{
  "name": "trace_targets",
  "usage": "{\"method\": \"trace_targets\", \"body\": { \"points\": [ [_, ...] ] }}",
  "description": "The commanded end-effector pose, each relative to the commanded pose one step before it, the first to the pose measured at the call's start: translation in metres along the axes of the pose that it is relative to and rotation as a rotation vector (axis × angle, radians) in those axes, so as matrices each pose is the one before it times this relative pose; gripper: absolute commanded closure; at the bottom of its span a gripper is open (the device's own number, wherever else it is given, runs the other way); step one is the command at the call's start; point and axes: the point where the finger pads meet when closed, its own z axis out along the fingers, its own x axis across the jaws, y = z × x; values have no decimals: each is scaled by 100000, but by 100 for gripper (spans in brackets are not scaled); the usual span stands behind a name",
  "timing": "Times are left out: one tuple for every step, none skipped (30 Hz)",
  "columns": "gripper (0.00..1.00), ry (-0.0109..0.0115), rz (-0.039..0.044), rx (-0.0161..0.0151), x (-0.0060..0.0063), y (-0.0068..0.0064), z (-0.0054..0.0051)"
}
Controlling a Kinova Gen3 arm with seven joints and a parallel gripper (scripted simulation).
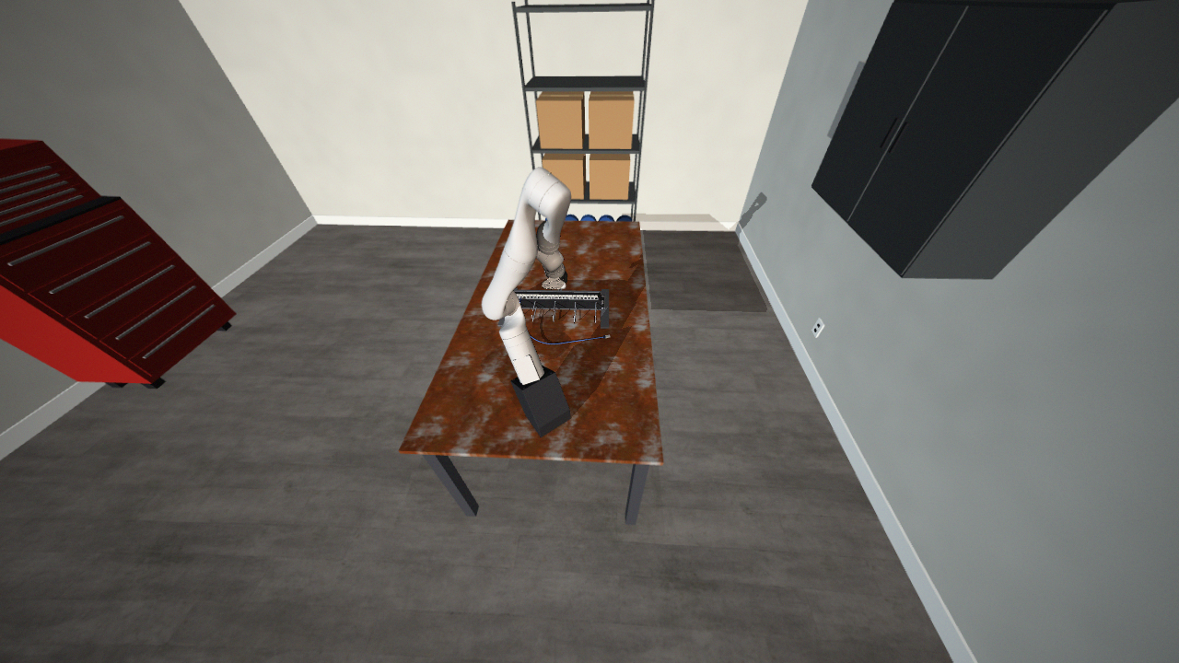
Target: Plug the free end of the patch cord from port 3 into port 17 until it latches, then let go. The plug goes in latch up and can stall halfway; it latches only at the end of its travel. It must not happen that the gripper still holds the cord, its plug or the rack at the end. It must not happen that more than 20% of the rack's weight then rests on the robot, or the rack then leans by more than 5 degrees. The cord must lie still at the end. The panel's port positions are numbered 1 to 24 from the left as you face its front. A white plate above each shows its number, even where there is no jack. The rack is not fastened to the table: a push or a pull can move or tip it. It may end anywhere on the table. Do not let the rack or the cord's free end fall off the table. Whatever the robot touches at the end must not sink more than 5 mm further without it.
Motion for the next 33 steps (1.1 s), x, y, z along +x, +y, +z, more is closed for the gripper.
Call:
{"method": "trace_targets", "body": {
  "points": [
    [100,176,-55,134,16,42,173],
    [100,85,42,102,-2,3,98],
    [100,0,0,0,0,0,0],
    [100,0,0,0,0,0,0],
    [100,102,49,124,-2,3,118],
    [100,112,30,131,-3,5,138],
    [100,127,30,151,-4,6,160],
    [100,142,32,174,-4,5,182],
    [100,150,22,174,-6,9,205],
    [100,163,20,193,-6,8,227],
    [100,93,2,32,-8,11,242],
    [100,66,-5,-32,-7,10,261],
    [100,33,-10,-66,-9,12,277],
    [100,28,-10,-63,-8,11,297],
    [100,43,-6,-18,-10,13,325],
    [100,35,-6,-18,-11,14,345],
    [100,28,-5,-18,-11,14,365],
    [100,20,-5,-19,-11,14,383],
    [100,12,-3,-25,-13,16,402],
    [100,0,0,0,0,0,0],
    [100,0,0,0,0,0,0],
    [100,40,3,18,-14,17,425],
    [100,3,-5,-23,-14,17,437],
    [100,12,1,-9,-15,17,455],
    [100,-202,-5,-240,-9,5,252],
    [100,-364,-9,-431,-5,0,97],
    [100,-362,-4,-439,-3,2,95],
    [100,-358,1,-445,-2,3,91],
    [100,-353,6,-449,0,5,88],
    [100,-221,7,-289,-3,8,227],
    [100,0,0,0,-6,7,477],
    [100,0,0,0,-7,7,479],
    [100,0,0,0,-7,7,480]
  ]
}}
